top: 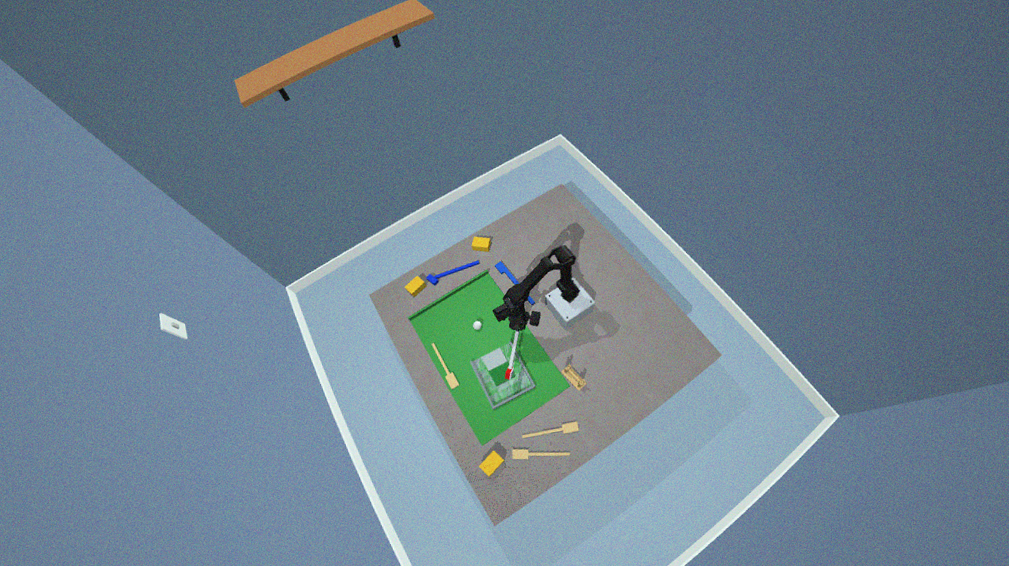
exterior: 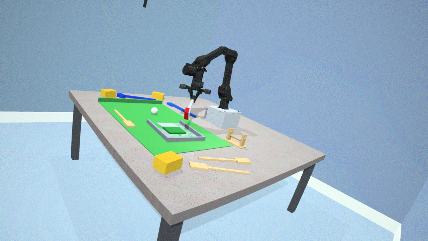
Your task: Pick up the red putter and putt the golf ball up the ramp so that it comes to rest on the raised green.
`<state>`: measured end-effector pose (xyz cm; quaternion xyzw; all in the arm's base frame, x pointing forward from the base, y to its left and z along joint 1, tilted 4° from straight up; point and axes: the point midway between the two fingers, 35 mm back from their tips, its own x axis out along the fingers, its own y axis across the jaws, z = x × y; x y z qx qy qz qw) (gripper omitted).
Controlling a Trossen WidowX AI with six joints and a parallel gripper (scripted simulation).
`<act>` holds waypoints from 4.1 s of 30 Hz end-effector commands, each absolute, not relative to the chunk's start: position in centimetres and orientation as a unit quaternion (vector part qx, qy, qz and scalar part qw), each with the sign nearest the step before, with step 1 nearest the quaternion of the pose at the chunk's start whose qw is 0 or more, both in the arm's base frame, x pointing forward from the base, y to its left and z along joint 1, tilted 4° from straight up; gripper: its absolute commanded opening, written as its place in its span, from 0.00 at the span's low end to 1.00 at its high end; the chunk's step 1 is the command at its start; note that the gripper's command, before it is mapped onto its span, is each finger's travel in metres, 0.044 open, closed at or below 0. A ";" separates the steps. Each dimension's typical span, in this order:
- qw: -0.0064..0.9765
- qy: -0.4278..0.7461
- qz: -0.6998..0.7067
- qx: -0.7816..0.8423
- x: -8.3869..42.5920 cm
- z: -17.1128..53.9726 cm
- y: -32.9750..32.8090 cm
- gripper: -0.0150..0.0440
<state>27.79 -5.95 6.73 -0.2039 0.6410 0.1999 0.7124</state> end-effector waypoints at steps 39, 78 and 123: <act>0.710 0.686 -0.141 0.077 18.2 9.1 -21.7 0.25; 0.710 0.685 -0.143 0.078 18.2 3.0 -22.2 0.25; 0.711 0.685 -0.137 0.081 21.4 7.7 -11.4 0.25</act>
